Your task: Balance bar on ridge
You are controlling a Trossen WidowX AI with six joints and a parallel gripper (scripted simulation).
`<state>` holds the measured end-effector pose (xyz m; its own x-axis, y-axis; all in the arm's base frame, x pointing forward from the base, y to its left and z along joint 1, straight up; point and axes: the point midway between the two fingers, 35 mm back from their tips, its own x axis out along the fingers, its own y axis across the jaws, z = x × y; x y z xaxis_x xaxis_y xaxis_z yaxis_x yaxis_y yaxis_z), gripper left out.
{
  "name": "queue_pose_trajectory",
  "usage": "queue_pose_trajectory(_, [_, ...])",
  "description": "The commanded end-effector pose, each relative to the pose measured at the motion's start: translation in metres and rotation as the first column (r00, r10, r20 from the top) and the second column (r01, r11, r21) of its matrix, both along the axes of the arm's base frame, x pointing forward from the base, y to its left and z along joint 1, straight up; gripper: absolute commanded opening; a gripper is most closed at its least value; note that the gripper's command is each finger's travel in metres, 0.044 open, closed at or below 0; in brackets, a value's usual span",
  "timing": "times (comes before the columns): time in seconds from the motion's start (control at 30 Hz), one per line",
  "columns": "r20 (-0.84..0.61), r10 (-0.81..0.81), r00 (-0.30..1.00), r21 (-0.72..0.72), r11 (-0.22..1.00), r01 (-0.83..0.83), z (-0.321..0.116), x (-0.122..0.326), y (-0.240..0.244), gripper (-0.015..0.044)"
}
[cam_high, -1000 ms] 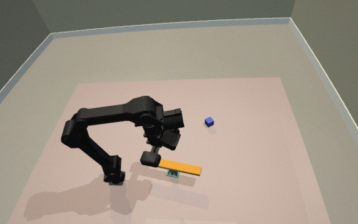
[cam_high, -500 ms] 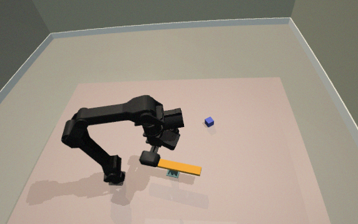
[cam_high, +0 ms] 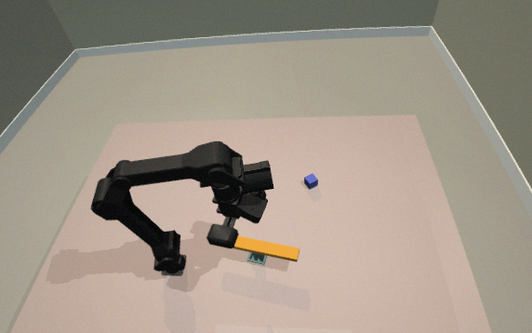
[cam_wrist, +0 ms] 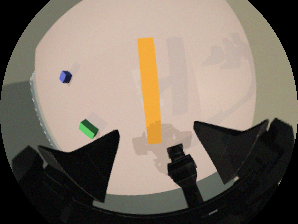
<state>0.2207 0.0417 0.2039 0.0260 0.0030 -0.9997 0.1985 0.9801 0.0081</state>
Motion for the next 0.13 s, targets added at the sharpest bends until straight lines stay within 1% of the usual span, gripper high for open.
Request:
queue_pose_trajectory(0.0, [-0.001, 0.000, 1.000, 0.000, 1.000, 0.000, 0.0002, -0.0004, 0.0000, 0.0440])
queue_pose_trajectory(0.1, [-0.001, 0.000, 1.000, 0.000, 1.000, 0.000, 0.0002, -0.0004, 0.0000, 0.0440])
